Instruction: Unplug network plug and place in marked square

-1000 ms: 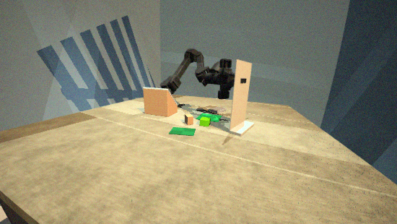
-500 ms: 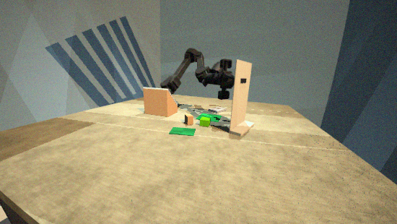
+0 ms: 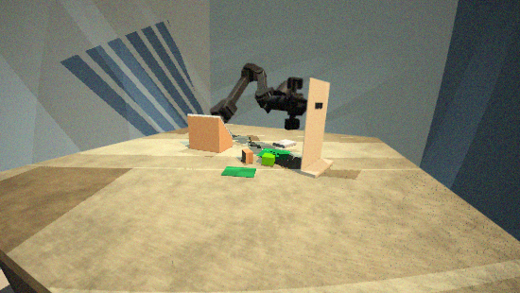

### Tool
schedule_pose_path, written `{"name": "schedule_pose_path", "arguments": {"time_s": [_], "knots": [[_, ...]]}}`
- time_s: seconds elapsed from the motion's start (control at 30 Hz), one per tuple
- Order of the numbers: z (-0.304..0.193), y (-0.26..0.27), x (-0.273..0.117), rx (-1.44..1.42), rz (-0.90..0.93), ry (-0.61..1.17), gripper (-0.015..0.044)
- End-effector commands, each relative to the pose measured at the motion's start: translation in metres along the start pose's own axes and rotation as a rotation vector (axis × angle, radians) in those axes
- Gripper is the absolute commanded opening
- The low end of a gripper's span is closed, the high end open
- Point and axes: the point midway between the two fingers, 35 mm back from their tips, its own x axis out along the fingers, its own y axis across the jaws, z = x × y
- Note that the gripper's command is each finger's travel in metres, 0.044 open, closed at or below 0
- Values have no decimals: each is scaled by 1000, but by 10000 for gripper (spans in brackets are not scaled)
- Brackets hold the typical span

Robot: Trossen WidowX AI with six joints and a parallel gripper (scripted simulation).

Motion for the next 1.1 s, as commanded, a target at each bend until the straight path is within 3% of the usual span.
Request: {"name": "schedule_pose_path", "arguments": {"time_s": [0.0,1.07], "knots": [[-1,0,-4,-6,2,2,0],[-5,1,-21,-6,3,3,0]]}}
